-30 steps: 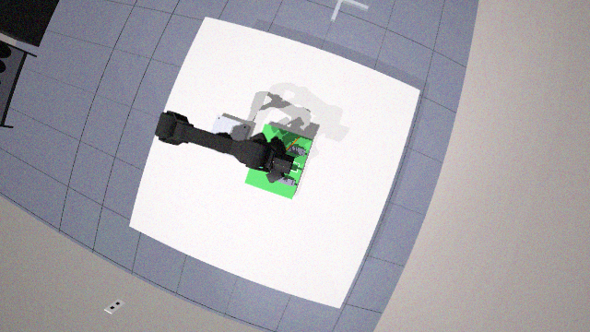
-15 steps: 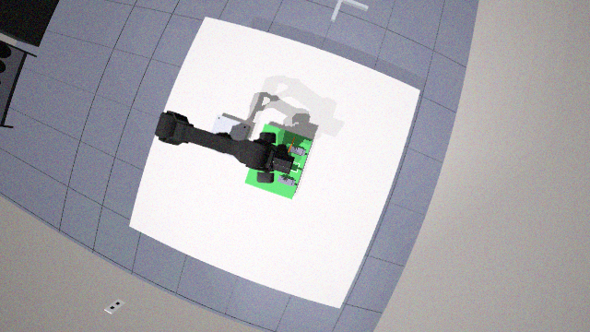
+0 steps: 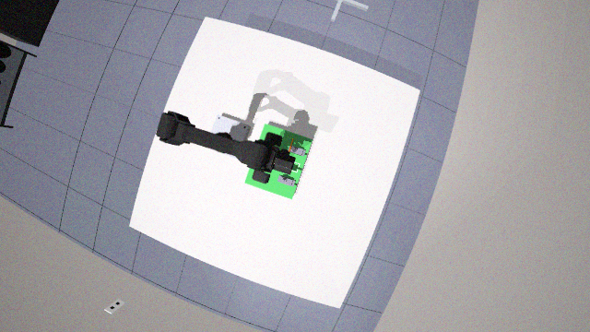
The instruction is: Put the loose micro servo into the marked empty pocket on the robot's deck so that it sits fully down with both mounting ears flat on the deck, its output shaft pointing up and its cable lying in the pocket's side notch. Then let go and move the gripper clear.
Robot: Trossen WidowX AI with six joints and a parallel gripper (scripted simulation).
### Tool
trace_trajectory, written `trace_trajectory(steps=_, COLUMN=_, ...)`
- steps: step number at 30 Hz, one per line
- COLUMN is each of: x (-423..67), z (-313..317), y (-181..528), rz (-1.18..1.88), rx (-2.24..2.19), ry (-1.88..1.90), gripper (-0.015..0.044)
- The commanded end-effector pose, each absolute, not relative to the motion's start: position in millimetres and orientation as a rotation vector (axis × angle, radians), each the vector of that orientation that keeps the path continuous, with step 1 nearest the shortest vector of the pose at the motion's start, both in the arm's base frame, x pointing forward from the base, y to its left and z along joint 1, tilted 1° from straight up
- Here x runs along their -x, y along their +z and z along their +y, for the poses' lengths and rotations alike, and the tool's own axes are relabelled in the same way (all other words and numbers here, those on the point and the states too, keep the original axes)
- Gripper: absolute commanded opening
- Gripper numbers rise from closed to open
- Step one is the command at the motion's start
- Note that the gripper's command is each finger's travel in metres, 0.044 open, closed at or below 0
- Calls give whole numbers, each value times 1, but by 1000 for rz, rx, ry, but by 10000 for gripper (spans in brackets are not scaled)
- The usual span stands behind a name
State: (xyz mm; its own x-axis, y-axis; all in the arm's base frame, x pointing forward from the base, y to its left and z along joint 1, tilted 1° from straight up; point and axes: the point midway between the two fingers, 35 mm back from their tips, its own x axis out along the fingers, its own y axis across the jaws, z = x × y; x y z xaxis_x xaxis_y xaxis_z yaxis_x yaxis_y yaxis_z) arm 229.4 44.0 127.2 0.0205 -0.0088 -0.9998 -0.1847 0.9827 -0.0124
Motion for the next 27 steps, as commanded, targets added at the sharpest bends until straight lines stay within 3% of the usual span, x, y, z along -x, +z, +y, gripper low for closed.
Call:
trace_trajectory(steps=1, x=-241, z=46, y=129, rz=1537, rx=146, ry=134, gripper=0)
trace_trajectory(steps=27, x=-334, z=63, y=134, rz=1529, rx=145, ry=134, gripper=0)
